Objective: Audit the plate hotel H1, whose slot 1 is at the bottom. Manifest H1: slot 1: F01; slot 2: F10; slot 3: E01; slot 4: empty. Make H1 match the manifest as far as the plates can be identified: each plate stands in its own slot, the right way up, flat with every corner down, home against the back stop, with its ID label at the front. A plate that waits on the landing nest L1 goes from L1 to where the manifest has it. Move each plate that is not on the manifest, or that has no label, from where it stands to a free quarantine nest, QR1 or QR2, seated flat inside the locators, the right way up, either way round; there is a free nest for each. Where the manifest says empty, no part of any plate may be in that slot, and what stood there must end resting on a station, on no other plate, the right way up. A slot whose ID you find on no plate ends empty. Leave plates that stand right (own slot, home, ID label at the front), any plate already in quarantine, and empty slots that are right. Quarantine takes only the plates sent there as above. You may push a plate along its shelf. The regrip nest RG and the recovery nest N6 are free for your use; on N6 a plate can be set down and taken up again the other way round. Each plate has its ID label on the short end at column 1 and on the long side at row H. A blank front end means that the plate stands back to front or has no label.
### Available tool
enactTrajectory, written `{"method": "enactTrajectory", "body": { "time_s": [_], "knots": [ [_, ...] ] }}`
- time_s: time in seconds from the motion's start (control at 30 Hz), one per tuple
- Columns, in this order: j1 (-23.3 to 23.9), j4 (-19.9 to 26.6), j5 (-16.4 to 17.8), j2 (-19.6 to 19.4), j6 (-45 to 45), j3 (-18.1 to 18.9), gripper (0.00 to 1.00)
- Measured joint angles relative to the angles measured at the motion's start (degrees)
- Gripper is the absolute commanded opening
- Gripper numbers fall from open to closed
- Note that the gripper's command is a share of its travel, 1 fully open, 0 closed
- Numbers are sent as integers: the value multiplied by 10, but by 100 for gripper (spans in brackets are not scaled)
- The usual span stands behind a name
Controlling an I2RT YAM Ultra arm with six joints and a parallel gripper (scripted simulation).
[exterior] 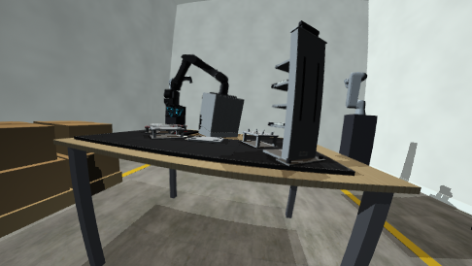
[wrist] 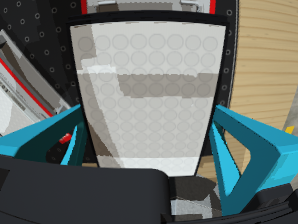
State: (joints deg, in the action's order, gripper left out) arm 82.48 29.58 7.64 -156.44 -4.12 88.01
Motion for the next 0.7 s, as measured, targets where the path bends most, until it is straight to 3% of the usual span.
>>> {"method": "enactTrajectory", "body": {
  "time_s": [0.7],
  "knots": [
    [-2,-14,0,-21,-2,5,86]
  ]
}}
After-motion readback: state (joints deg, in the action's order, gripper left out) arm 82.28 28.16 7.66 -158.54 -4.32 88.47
